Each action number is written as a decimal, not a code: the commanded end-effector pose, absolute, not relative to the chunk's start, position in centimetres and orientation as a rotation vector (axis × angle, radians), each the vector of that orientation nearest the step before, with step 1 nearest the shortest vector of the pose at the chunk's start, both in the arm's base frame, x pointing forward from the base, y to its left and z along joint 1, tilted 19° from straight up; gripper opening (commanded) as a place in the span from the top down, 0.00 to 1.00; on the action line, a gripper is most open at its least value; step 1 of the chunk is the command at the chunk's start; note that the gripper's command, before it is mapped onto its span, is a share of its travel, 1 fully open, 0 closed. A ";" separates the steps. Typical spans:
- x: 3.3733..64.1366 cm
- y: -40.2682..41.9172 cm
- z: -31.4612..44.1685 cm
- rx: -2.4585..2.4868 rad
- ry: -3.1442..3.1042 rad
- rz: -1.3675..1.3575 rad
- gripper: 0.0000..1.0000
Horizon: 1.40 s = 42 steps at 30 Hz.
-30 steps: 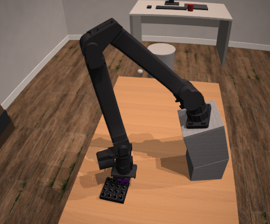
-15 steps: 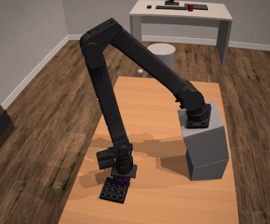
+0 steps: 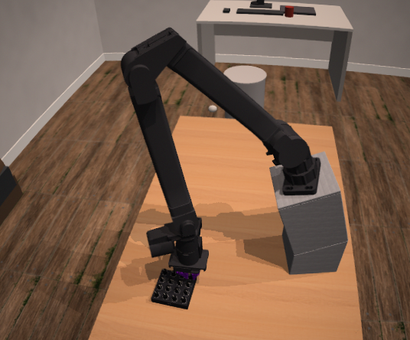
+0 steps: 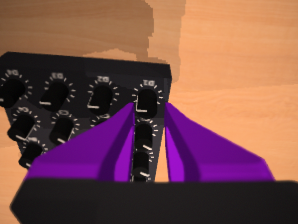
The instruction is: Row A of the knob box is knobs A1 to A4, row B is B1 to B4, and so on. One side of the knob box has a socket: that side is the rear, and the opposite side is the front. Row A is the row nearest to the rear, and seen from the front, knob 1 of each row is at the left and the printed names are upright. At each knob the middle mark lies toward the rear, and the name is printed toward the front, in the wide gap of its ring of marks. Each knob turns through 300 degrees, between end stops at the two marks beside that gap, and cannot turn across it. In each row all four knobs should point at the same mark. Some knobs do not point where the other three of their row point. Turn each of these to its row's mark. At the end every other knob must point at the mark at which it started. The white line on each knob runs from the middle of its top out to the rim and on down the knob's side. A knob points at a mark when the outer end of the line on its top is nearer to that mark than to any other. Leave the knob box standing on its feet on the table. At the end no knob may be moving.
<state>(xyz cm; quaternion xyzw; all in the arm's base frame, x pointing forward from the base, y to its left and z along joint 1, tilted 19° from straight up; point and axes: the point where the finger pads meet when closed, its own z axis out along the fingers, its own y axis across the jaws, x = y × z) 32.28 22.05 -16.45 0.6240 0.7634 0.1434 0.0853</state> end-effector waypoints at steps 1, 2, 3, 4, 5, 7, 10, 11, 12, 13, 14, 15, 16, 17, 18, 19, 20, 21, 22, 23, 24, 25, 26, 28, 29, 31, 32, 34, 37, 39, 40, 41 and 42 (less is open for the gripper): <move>31.9 21.2 -17.1 1.889 2.262 0.392 0.81; 31.9 21.2 -17.1 1.889 2.262 0.392 0.81; 31.9 21.2 -17.1 1.889 2.262 0.392 0.81; 31.9 21.2 -17.1 1.889 2.262 0.392 0.81; 31.9 21.2 -17.1 1.889 2.262 0.392 0.81; 31.9 21.2 -17.1 1.889 2.262 0.392 0.81; 31.9 21.3 -17.1 1.889 2.262 0.394 0.81; 31.9 21.3 -17.1 1.889 2.262 0.393 0.81; 31.9 21.2 -17.1 1.889 2.263 0.390 0.81; 31.7 21.1 -17.1 1.891 2.265 0.383 0.81; 31.9 21.3 -16.5 1.888 2.261 0.399 0.81; 32.0 21.5 -15.7 1.884 2.256 0.420 0.81; 31.9 21.5 -15.6 1.882 2.258 0.420 0.81; 31.8 21.6 -15.4 1.879 2.260 0.421 0.81; 31.7 21.6 -15.2 1.876 2.262 0.422 0.81; 31.6 21.7 -15.0 1.873 2.265 0.422 0.81; 31.5 21.8 -14.7 1.870 2.268 0.423 0.81; 31.3 21.9 -14.4 1.866 2.272 0.424 0.81; 31.2 21.9 -14.1 1.865 2.273 0.425 0.81; 31.1 21.9 -13.9 1.864 2.273 0.425 0.81; 31.1 21.9 -13.9 1.864 2.273 0.425 0.81; 31.1 21.9 -13.9 1.864 2.273 0.425 0.81; 31.0 21.8 -13.6 1.865 2.273 0.422 0.81; 30.8 21.7 -13.2 1.865 2.273 0.422 0.81; 30.8 21.7 -13.0 1.865 2.273 0.423 0.81; 30.7 21.7 -12.6 1.865 2.273 0.424 0.81; 30.8 21.7 -12.5 1.865 2.272 0.426 0.81; 30.9 21.9 -12.3 1.864 2.271 0.432 0.81; 31.1 21.9 -12.3 1.866 2.267 0.438 0.81; 31.1 21.9 -12.3 1.866 2.267 0.438 0.81; 31.1 21.9 -12.3 1.866 2.267 0.438 0.81; 31.1 21.9 -12.3 1.866 2.267 0.438 0.81; 31.1 21.9 -12.3 1.866 2.267 0.438 0.81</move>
